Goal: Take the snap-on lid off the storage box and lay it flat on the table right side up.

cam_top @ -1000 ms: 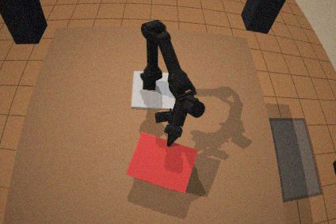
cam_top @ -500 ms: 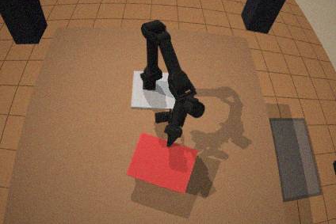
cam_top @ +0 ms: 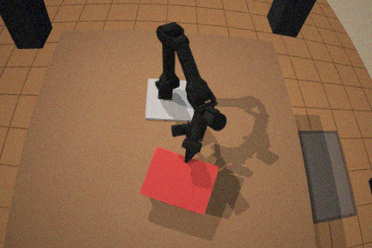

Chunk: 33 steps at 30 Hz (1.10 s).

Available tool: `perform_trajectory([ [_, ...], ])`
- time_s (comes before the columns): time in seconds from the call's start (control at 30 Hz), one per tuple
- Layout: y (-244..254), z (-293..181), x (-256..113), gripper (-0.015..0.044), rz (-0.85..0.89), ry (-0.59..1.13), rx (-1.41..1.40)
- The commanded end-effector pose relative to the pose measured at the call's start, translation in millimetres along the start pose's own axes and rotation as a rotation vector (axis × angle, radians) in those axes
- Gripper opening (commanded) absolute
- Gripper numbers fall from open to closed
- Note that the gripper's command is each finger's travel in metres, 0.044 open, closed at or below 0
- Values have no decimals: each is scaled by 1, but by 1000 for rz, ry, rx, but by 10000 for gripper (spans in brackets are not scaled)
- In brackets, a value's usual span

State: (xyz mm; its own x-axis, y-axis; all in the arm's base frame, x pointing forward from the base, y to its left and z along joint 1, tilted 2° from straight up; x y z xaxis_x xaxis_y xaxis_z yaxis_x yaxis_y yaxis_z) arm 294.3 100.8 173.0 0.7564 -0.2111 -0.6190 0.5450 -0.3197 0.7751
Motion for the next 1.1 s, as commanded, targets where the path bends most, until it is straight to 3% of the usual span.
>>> perform_trajectory([
  [0.0,1,0,1,0,-1,2,0],
  [1.07,22,-2,-14,0,2,3,1],
])
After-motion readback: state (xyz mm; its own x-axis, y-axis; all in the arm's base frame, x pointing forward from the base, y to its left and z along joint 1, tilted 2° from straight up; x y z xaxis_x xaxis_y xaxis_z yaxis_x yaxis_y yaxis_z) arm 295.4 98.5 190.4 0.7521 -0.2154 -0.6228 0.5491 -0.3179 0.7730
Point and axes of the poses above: the point midway between the two fingers, 35 mm back from their tips, its own x axis out along the fingers, its own y axis across the jaws, z = x × y, the point moved 5 cm from there along -x, back along the fingers, and after that the axes turned 6 degrees about x, right-handed, at the moved point
